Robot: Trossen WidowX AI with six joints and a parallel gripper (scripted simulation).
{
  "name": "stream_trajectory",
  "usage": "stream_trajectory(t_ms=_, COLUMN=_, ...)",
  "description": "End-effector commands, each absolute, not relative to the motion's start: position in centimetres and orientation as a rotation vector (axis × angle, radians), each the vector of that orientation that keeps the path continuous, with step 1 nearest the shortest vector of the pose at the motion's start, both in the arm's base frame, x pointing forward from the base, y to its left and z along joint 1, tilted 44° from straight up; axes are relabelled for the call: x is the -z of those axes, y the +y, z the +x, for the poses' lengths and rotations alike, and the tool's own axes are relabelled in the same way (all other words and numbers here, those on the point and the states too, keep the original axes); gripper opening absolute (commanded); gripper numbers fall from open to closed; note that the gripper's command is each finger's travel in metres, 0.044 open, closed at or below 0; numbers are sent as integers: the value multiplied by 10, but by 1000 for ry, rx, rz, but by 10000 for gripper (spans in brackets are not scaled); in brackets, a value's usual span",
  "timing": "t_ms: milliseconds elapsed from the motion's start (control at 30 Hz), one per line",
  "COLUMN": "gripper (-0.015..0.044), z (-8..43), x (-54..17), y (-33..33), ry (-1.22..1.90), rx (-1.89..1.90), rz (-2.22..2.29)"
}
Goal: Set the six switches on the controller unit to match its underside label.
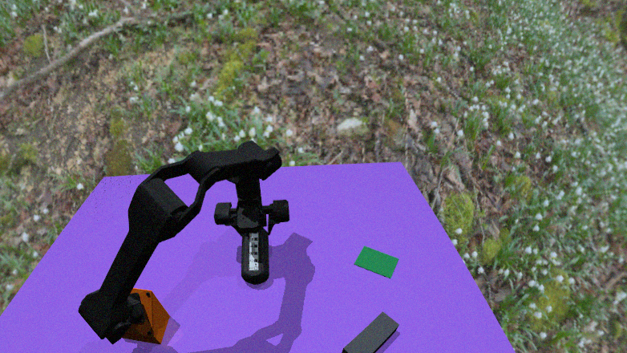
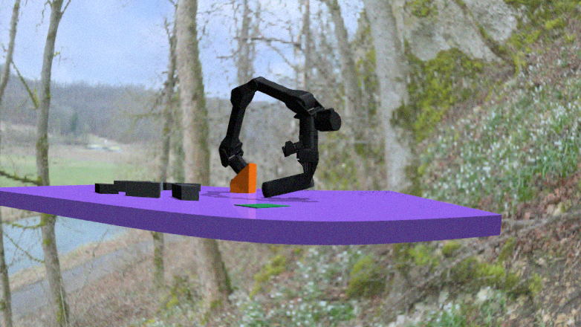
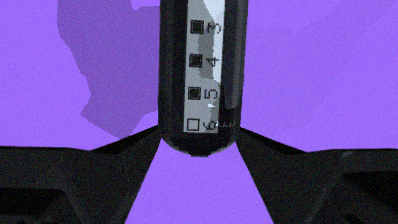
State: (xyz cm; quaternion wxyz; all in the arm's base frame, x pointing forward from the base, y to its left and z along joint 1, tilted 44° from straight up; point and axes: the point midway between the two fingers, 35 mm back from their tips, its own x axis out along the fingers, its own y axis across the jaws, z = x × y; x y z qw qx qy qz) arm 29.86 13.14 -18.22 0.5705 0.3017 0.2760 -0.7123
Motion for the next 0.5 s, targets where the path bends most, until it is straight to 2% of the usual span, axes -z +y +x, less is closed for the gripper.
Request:
stream_trajectory(t_ms=0, gripper=338, z=298, x=186, y=128, ry=644, rx=1671, rz=696)
stream_trajectory(t_ms=467, gripper=338, z=296, x=195, y=121, ry=644, rx=1671, rz=696)
